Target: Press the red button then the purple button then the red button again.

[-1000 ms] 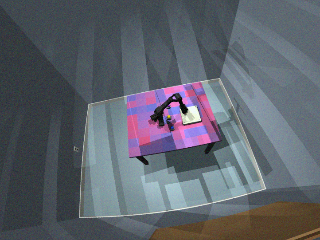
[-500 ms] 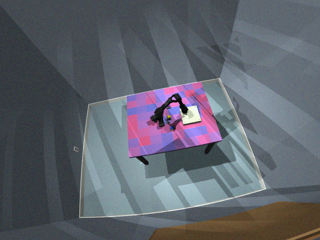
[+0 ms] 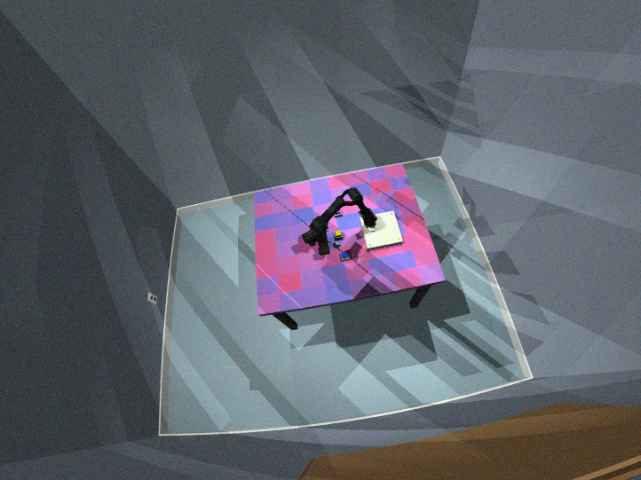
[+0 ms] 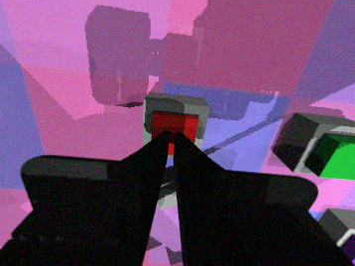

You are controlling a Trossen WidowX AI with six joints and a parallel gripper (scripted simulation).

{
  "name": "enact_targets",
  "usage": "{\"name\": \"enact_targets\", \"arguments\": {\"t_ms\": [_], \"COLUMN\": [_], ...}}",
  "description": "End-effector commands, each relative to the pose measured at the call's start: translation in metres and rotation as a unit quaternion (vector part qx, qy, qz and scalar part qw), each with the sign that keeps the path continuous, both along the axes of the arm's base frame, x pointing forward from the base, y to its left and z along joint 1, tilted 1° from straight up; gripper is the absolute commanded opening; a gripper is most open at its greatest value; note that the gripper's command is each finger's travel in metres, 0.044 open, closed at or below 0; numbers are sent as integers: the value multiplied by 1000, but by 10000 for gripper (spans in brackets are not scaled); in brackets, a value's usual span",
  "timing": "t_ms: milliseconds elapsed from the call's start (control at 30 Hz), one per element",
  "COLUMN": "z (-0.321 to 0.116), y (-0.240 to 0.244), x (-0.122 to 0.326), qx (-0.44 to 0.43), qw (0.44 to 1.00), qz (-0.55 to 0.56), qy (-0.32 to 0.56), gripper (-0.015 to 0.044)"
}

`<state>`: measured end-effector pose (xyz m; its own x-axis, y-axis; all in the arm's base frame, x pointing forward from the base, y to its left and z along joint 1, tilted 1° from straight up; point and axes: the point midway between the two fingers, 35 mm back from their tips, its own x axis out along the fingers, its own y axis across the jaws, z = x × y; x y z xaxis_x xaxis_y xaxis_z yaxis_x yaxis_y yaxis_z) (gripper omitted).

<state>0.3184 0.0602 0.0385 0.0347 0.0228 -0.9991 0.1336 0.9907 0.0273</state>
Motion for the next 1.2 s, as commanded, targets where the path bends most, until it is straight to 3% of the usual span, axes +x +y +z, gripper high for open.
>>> {"name": "enact_targets", "arguments": {"t_ms": [0, 367, 467, 633, 800, 933, 1167], "z": [-1, 2, 29, 35, 91, 94, 94], "y": [-1, 0, -1, -1, -2, -2, -52], "x": [0, 0, -1, -1, -3, -3, -12], "qx": [-3, 0, -3, -3, -3, -3, -17], "qw": [1000, 1000, 1000, 1000, 1000, 1000, 1000], "qz": [1, 0, 1, 1, 1, 1, -24], "qy": [0, 0, 0, 0, -1, -1, -6], "gripper": [20, 20, 20, 20, 20, 20, 20]}}
